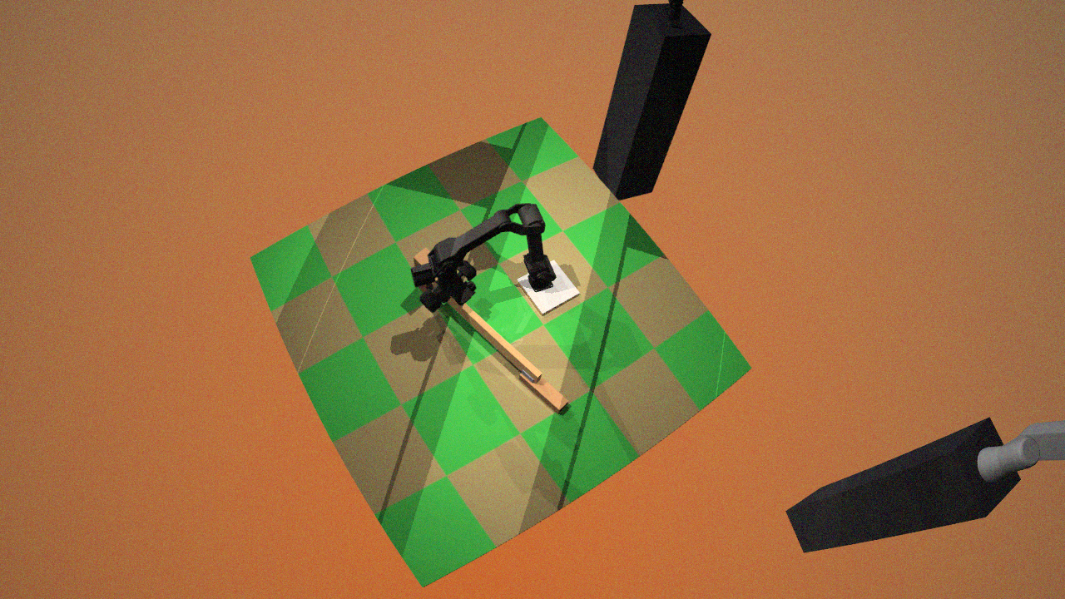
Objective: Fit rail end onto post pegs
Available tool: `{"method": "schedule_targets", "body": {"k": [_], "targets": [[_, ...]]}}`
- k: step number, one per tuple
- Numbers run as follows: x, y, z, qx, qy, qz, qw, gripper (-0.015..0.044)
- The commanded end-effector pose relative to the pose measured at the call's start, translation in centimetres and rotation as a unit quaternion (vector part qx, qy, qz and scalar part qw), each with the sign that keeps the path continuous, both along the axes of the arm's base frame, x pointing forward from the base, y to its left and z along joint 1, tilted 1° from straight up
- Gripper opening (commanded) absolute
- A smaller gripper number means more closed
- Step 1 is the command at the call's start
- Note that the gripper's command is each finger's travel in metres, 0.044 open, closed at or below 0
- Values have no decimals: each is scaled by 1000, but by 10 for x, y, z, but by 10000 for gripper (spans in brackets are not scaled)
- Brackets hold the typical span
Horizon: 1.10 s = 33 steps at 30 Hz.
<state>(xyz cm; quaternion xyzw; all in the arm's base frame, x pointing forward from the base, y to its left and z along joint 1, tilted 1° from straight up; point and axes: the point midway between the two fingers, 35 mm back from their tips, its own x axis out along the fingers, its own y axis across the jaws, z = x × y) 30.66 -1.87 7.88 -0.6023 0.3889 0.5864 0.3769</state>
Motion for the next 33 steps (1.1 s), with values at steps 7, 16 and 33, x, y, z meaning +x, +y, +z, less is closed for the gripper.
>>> {"method": "schedule_targets", "body": {"k": [7, 16, 33], "targets": [[3, -3, 1, 1, -2, 1, 1000, 0], [4, -6, 0, 1, -2, 1, 1000, 0], [6, -11, 1, 0, -2, 1, 1000, 0]]}}
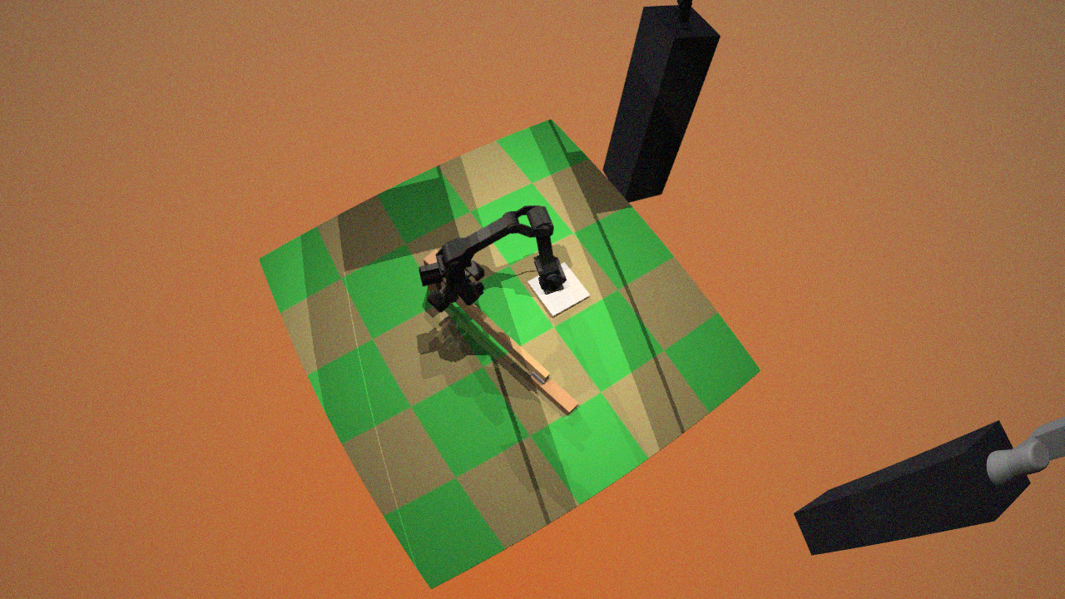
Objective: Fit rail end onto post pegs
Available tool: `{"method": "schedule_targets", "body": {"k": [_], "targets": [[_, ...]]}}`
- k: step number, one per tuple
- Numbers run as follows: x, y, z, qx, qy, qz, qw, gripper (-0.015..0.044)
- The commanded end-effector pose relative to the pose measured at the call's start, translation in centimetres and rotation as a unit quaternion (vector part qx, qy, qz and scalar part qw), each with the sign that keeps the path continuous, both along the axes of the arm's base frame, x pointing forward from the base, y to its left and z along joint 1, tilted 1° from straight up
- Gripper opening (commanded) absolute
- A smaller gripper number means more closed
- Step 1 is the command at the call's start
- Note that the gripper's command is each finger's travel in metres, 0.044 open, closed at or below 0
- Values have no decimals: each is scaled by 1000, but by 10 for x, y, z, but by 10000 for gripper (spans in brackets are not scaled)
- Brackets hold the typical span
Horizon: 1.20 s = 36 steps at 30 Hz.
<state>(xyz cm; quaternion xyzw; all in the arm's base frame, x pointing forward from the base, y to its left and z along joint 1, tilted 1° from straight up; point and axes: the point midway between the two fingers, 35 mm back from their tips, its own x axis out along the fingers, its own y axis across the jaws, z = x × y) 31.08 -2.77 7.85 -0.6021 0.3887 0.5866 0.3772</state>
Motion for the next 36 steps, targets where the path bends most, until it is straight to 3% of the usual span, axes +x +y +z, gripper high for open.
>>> {"method": "schedule_targets", "body": {"k": [1, 15, 31, 36], "targets": [[2, -2, 2, 0, -3, 1, 1000, 0], [4, -6, 2, 0, -3, 1, 1000, 0], [2, -4, 1, -1, 0, 0, 1000, 420], [2, -4, 1, -1, 0, 0, 1000, 440]]}}
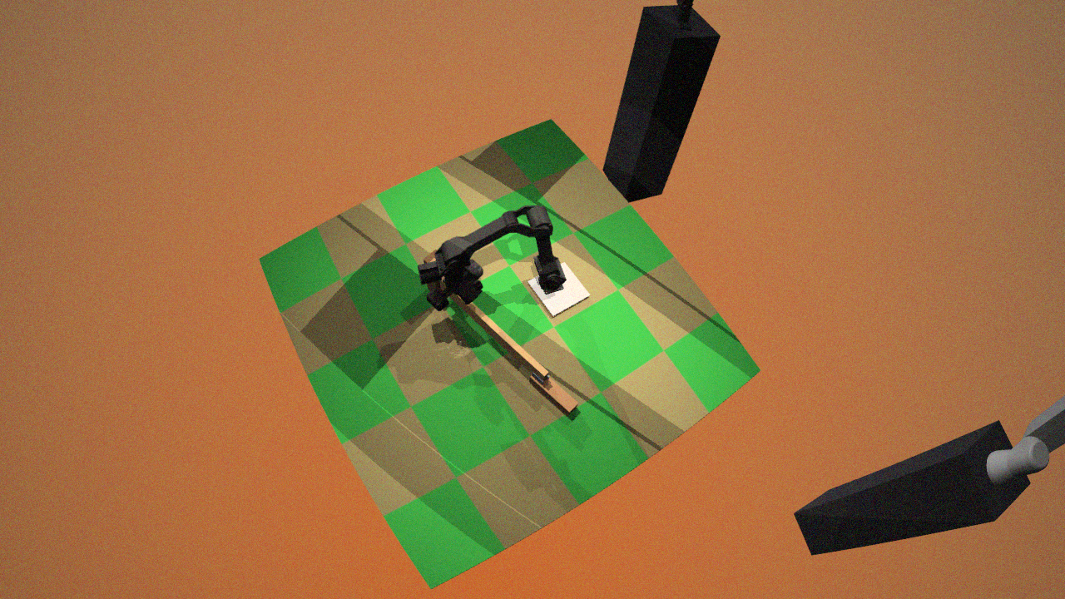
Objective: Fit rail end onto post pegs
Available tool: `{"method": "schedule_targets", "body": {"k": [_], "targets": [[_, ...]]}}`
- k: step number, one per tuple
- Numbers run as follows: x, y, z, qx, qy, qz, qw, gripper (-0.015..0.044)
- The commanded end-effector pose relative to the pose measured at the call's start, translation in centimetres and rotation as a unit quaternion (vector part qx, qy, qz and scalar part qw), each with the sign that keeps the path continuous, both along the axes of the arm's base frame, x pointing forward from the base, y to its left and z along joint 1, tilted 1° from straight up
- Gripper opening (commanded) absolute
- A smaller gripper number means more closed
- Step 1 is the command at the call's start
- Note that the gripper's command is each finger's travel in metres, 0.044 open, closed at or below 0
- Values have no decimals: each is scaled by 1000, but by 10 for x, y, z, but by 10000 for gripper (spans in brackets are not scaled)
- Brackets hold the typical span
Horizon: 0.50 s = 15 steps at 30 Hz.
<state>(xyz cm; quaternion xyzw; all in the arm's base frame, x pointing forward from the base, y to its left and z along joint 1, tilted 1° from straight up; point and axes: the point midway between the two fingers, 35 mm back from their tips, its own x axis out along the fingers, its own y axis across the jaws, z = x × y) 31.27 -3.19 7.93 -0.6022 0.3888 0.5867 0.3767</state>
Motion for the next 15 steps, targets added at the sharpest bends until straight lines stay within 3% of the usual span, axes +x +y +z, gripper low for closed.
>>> {"method": "schedule_targets", "body": {"k": [1, 6, 15], "targets": [[0, 0, 0, 0, 0, 0, 1000, 440], [-12, 27, 27, 1, -2, 0, 1000, 440], [-13, 28, 29, 1, -2, 0, 1000, 440]]}}
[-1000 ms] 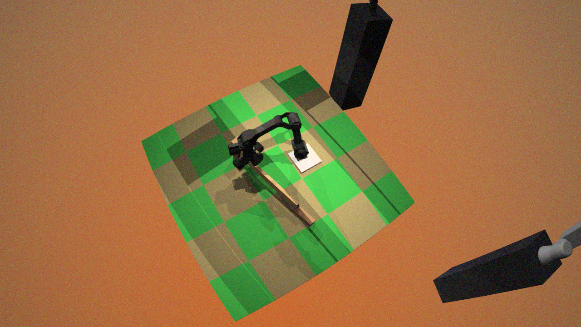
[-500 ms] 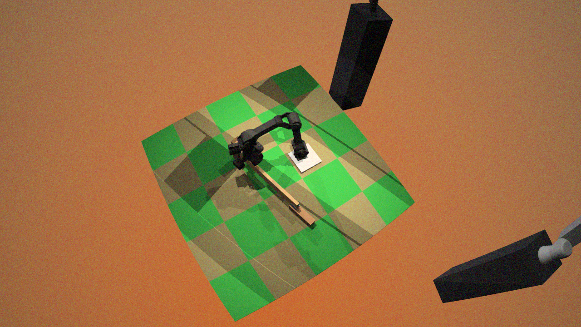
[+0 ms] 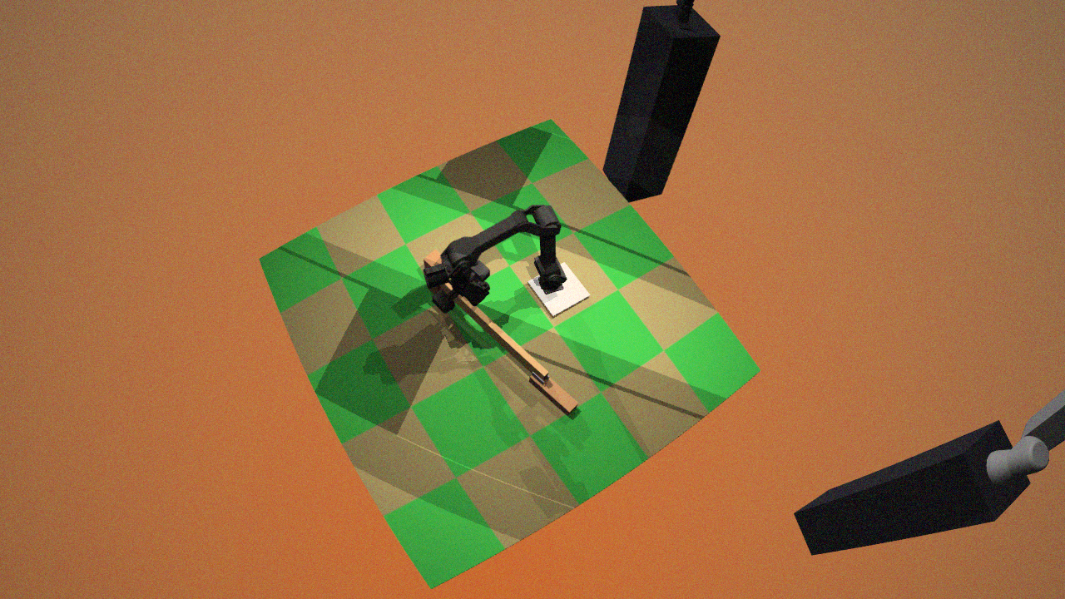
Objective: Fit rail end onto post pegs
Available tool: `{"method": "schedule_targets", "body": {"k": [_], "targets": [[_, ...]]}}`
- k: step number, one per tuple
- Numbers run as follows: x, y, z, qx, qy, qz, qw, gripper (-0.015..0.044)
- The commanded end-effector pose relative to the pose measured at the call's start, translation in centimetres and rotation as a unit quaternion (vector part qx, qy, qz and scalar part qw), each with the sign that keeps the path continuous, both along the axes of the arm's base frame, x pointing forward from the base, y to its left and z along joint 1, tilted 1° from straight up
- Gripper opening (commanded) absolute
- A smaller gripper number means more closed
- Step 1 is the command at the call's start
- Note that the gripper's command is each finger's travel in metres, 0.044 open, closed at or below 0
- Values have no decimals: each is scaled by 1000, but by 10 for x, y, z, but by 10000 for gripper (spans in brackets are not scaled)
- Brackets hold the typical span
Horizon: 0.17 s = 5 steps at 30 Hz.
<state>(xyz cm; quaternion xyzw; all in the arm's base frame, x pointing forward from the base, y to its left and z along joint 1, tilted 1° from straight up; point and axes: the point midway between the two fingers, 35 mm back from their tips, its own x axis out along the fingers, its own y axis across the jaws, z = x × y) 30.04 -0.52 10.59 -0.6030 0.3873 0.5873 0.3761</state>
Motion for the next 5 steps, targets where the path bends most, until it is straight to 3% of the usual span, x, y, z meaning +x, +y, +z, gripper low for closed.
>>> {"method": "schedule_targets", "body": {"k": [1, 5], "targets": [[-1, 2, 2, 1, -2, -1, 1000, 440], [-1, 2, 2, 1, -2, -1, 1000, 440]]}}
